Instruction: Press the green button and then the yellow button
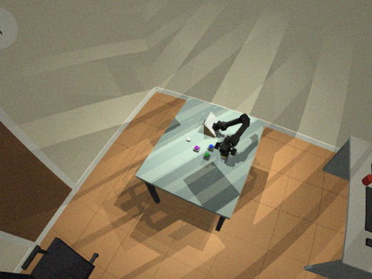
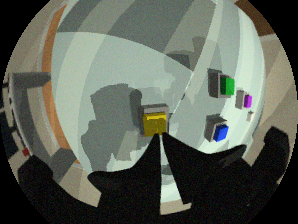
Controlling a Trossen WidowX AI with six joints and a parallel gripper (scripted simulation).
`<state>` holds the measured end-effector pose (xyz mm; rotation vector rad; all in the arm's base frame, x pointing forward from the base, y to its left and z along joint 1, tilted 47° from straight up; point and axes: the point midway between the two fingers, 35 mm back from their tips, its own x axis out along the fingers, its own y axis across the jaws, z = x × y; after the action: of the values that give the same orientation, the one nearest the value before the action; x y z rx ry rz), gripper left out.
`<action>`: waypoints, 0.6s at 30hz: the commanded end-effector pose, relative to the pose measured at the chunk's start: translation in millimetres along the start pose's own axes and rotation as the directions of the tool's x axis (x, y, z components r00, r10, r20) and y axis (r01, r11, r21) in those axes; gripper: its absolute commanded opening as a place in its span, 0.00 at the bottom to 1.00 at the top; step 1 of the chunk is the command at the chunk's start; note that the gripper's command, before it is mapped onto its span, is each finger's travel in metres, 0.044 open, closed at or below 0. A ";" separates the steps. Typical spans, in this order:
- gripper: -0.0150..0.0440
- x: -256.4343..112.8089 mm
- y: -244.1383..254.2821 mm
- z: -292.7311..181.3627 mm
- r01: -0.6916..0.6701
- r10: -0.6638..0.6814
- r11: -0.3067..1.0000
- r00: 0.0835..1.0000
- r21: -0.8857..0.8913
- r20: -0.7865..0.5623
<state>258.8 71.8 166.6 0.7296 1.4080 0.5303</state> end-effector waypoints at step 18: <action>0.29 31.0 2.7 0.1 -0.009 0.009 1.000 1.000 -0.002 0.010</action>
<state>263.0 92.9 149.9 0.7310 1.3927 0.5339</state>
